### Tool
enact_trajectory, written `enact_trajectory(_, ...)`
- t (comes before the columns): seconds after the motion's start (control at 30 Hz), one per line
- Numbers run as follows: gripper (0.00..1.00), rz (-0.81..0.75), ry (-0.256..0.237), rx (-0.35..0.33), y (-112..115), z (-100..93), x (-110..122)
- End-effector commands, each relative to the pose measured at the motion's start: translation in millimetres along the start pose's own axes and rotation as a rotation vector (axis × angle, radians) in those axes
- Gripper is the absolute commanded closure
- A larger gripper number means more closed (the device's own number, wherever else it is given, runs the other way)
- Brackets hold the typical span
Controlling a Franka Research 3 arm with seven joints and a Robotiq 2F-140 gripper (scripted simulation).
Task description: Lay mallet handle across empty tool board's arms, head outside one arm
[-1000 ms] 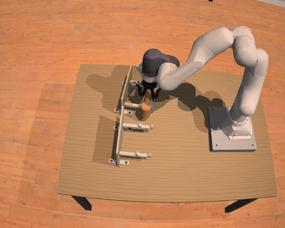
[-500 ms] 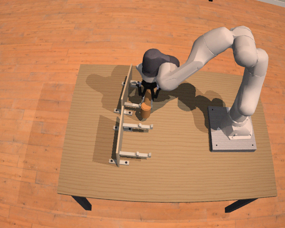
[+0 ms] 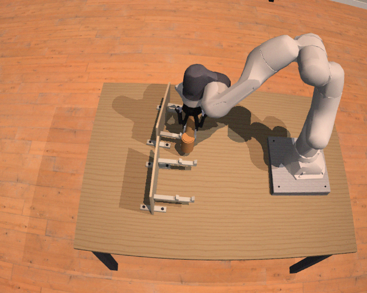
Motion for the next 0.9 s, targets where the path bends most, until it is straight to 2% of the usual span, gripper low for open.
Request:
enact_trajectory(0.0,1.0,0.007,-0.011,0.002,-0.3,2.8,-3.9)
enact_trajectory(0.87,1.0,0.007,-0.011,0.002,-0.4,5.8,-4.3)
Point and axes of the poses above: the point where the finger pads meet when closed, its own z axis out along the fingers, its own x axis across the jaws, y = z × x, the point moved 1 cm from there along -z, back along the fingers, and after that the axes turned 9 degrees about z, right-handed, at the moved point
